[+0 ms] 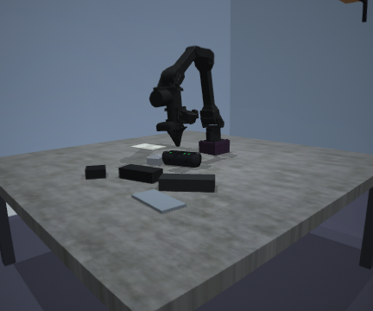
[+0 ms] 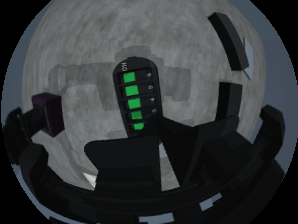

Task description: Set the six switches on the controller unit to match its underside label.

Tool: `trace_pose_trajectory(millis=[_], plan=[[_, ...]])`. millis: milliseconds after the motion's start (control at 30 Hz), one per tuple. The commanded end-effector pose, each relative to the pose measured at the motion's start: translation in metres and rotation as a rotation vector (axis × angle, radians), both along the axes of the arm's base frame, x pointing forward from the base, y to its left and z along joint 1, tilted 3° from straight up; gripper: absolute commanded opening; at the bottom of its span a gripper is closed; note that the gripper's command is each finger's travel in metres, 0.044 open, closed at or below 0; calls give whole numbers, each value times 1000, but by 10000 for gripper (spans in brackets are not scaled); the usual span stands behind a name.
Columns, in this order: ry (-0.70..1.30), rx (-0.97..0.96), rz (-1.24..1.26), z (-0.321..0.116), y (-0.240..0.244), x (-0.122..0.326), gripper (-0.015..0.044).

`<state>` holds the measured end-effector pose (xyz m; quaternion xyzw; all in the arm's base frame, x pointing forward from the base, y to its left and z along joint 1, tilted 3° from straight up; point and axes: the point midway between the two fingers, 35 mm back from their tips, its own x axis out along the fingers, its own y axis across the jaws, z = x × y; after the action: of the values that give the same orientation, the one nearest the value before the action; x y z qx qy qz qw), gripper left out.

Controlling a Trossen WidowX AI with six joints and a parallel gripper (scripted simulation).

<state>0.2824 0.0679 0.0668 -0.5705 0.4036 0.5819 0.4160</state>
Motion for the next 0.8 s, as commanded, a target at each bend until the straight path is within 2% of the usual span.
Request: trace_pose_trajectory(millis=[0, 367, 767], plan=[[-78, 33, 6, -4, -23, -17, 0], [-326, 43, 25, -19, -69, -58, 0], [-331, 40, 22, -20, -69, -58, 0]])
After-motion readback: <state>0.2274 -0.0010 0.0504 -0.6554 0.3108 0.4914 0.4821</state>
